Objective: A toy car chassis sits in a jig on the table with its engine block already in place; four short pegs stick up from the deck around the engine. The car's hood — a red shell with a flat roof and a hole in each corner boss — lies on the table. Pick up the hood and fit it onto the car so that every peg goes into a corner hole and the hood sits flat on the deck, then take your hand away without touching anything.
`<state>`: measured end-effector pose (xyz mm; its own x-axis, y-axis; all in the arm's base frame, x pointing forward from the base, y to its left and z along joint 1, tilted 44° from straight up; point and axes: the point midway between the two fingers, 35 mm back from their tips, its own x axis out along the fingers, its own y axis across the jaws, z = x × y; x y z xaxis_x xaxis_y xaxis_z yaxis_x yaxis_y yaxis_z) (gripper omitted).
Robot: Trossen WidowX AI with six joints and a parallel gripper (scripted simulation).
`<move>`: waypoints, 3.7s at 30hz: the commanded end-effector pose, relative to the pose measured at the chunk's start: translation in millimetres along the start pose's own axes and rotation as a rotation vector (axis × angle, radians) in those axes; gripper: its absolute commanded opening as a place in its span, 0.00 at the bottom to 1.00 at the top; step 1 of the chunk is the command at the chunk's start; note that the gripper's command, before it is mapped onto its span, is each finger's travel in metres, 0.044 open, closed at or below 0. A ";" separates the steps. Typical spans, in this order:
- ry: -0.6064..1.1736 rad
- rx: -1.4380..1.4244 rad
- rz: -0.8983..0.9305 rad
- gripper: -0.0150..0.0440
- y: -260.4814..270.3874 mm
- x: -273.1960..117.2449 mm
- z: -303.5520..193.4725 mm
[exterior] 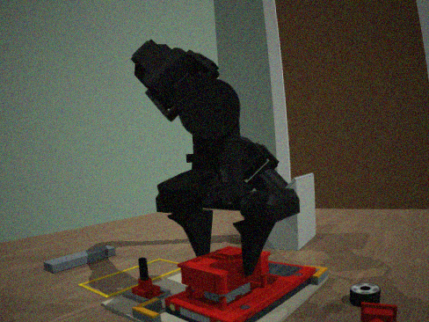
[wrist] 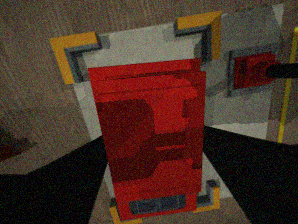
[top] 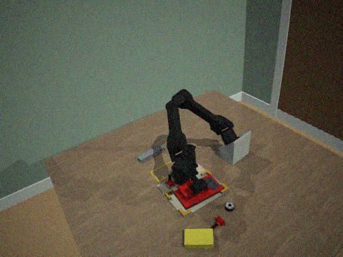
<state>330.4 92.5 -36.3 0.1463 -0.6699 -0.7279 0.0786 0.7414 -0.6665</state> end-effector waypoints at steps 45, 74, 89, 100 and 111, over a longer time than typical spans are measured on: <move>-0.008 -0.008 -0.004 0.25 0.3 8.3 -1.6; -0.007 -0.007 -0.002 0.25 0.5 3.8 -1.4; -0.013 -0.008 -0.004 0.25 0.1 5.1 -1.7; -0.018 -0.009 -0.005 0.25 0.2 6.7 -2.1; -0.018 -0.009 -0.005 0.25 0.2 8.2 -2.1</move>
<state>329.4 88.1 -42.5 0.1604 -0.6695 -0.7253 0.0736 0.7409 -0.6676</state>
